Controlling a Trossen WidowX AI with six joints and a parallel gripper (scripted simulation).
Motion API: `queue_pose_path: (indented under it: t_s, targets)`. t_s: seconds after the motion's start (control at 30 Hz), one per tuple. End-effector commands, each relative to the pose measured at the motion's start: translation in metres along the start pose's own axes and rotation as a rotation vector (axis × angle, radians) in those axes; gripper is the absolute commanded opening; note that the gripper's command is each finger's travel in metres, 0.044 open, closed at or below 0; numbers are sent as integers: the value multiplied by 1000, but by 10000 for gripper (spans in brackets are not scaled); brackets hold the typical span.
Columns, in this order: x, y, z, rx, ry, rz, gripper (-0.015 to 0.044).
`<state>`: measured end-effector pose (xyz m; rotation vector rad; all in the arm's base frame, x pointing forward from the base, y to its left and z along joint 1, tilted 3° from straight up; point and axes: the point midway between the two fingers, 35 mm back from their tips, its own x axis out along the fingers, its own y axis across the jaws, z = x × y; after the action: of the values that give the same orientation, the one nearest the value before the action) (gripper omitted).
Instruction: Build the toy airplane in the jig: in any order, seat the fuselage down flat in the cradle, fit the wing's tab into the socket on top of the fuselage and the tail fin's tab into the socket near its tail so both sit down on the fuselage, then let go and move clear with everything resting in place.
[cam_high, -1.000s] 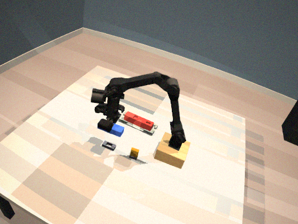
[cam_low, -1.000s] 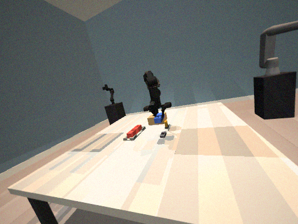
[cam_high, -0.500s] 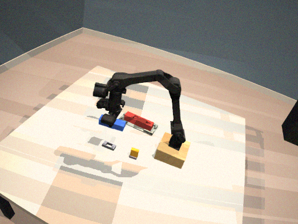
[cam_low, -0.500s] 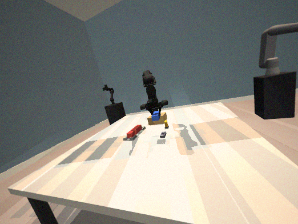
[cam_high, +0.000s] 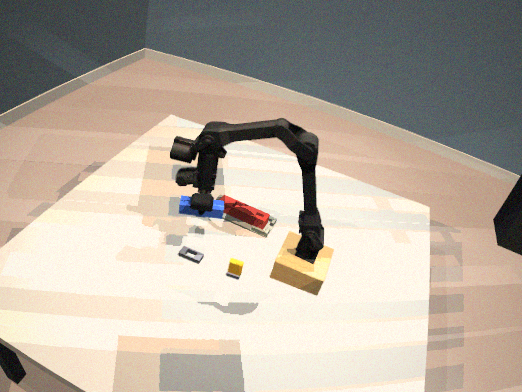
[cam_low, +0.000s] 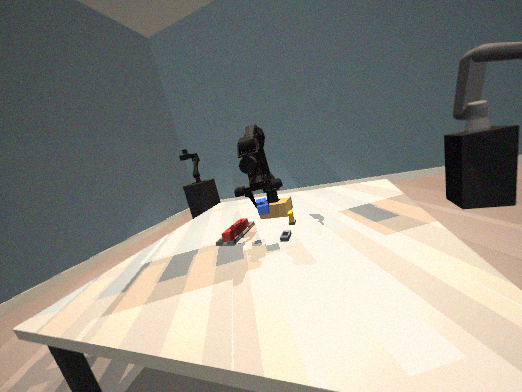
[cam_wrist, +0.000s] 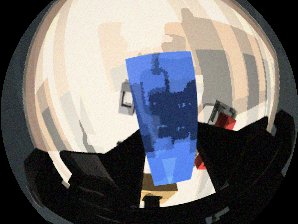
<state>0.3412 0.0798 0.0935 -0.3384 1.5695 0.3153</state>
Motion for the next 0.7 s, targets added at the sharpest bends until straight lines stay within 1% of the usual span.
queue_pose_path:
  t_s: [0.0, 0.67]
  targets:
    - [1, -11, -4, -59, -1, -4, 0]
    - [12, -70, -33, -407, 2, -9, 0]
